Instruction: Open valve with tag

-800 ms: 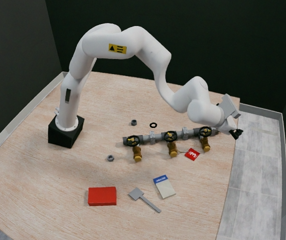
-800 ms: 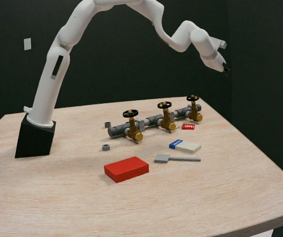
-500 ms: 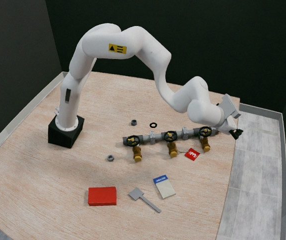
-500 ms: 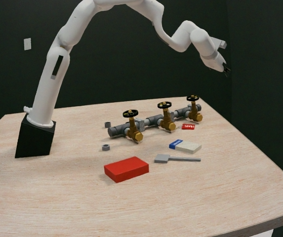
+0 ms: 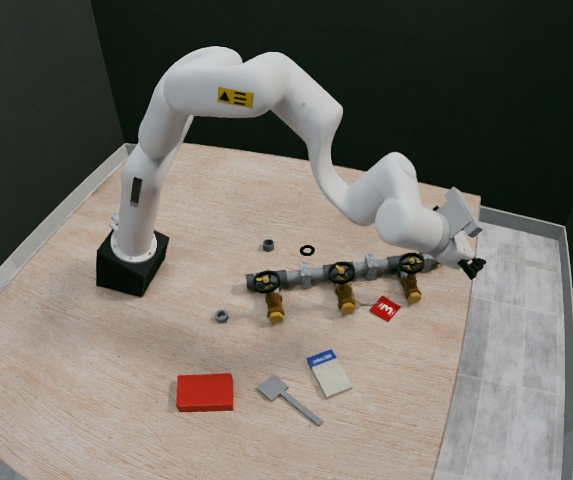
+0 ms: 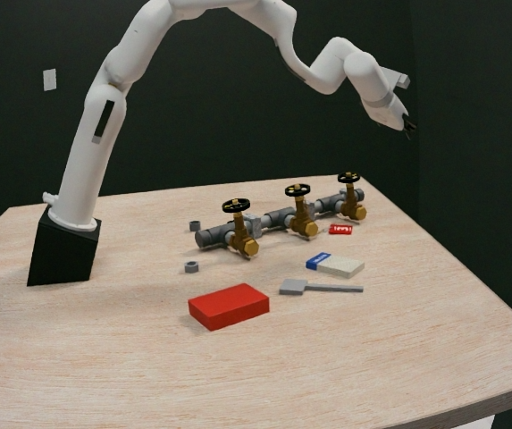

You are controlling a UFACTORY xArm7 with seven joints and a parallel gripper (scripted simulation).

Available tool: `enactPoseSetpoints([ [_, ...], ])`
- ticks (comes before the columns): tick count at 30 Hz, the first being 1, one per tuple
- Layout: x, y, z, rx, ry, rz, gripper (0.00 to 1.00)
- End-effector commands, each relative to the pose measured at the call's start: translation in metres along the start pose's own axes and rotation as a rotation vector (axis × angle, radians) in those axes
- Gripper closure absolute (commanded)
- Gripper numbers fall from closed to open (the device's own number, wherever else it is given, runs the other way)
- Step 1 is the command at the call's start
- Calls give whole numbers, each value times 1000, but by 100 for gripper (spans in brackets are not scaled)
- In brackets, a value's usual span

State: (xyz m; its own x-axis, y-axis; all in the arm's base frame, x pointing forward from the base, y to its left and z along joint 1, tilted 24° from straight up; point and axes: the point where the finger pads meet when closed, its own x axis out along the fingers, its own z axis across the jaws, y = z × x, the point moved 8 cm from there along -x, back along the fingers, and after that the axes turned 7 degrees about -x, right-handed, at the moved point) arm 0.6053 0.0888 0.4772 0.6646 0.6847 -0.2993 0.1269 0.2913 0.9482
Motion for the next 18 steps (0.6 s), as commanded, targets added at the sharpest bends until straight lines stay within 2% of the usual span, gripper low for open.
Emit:
enactPoseSetpoints([
  [1,0,0,-7,30,19,-36,0],
  [8,2,-8,-25,119,59,-155,0],
  [10,2,-8,-25,119,59,-155,0],
  [12,3,-12,-33,157,68,-211,0],
  [18,3,-19,-45,214,70,-300,0],
])
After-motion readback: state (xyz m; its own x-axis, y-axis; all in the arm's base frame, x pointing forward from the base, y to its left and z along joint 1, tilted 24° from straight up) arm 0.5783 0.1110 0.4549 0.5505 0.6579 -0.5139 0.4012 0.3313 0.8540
